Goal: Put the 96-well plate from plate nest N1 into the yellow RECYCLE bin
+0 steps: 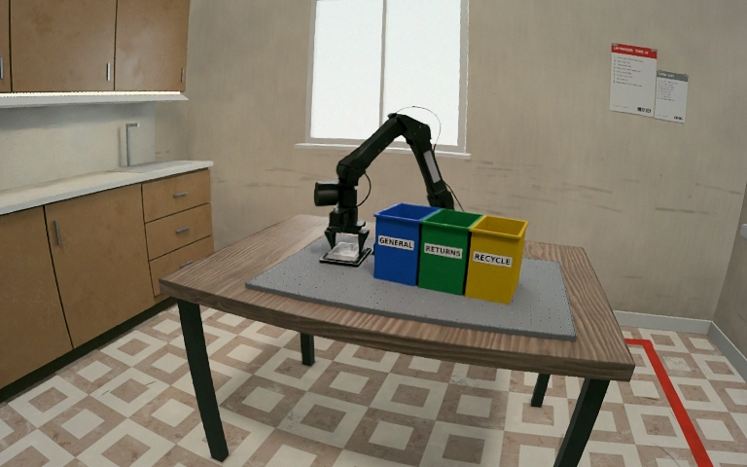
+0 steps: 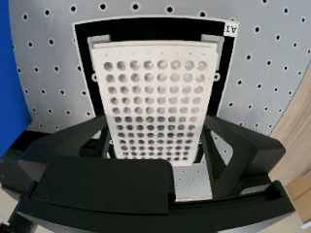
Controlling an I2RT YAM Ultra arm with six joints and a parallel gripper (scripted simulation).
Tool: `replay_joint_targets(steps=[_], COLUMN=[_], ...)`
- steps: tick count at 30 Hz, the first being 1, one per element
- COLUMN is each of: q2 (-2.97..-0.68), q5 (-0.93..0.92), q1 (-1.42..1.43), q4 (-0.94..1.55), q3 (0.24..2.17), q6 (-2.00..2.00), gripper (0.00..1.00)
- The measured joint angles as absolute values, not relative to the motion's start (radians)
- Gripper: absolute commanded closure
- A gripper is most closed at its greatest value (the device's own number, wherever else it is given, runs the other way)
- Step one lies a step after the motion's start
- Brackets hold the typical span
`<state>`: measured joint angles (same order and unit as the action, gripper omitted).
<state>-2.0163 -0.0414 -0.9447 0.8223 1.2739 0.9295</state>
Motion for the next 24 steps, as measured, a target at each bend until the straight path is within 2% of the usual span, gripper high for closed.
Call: replay_joint_targets(steps=[24], q2=[-1.996], q5=[-0.041], q1=[-0.945], q4=[0.861], q3=[1.291], q6=[0.931], gripper=[1.0])
